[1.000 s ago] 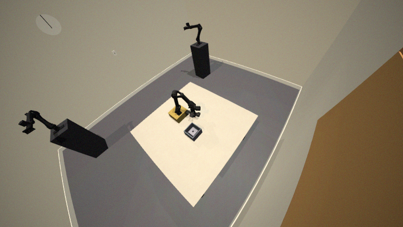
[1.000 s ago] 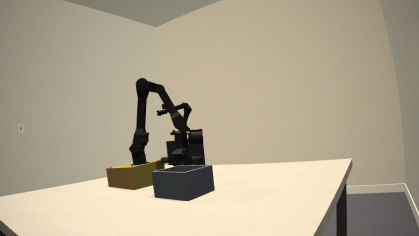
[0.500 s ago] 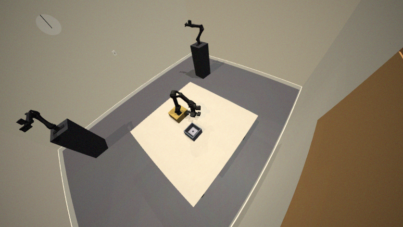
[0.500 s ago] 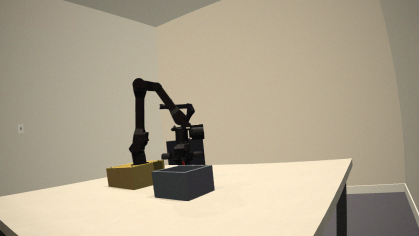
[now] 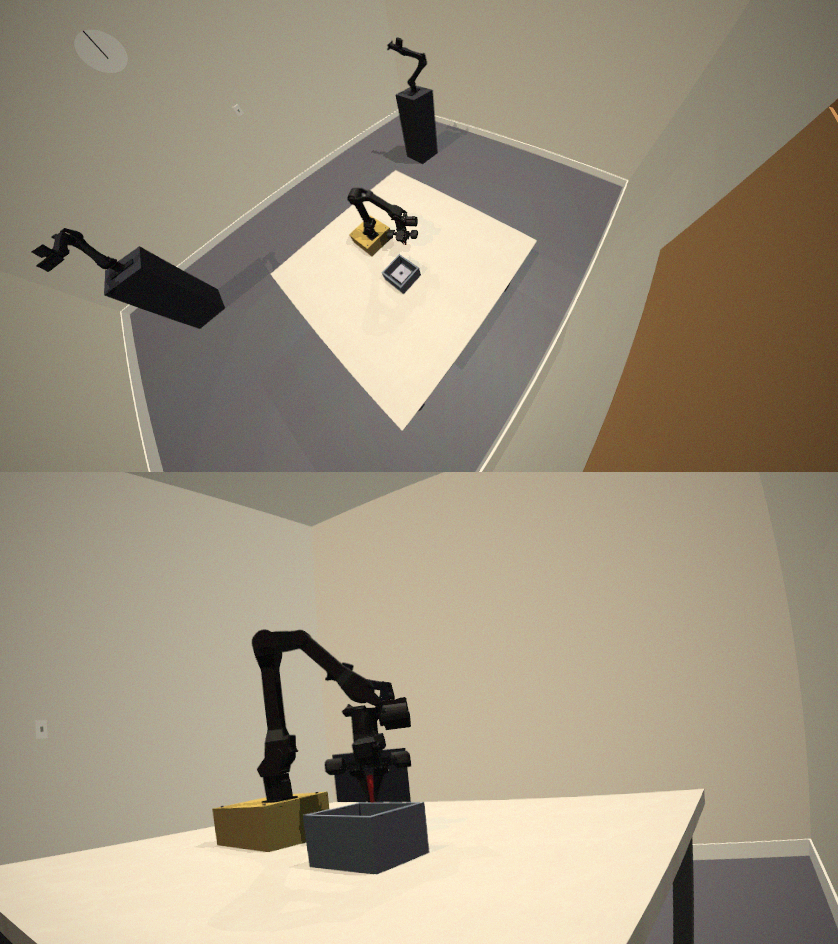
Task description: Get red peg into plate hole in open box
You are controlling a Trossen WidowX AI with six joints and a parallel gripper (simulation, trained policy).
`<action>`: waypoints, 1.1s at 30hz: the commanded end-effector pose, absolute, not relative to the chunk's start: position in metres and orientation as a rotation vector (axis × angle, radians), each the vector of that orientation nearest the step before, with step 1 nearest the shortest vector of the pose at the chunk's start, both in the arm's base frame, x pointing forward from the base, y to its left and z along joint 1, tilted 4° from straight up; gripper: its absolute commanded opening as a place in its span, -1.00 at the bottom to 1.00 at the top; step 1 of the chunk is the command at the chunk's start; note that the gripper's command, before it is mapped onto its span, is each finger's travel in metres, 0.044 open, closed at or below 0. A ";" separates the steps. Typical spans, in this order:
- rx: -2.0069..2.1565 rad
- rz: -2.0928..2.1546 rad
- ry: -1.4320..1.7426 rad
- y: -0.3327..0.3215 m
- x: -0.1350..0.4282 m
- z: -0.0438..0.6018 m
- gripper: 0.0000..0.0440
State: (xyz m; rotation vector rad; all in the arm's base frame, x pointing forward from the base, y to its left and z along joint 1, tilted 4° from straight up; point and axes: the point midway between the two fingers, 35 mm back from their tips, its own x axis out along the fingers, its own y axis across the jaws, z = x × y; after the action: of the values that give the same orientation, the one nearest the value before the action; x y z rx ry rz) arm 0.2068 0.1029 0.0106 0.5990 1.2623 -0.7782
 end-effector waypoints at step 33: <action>0.633 -0.815 1.165 0.009 0.298 0.077 -1.00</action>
State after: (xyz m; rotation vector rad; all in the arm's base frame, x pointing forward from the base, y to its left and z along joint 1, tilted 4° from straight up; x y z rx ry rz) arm 0.2896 0.0201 0.0776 0.6184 1.1703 -0.8077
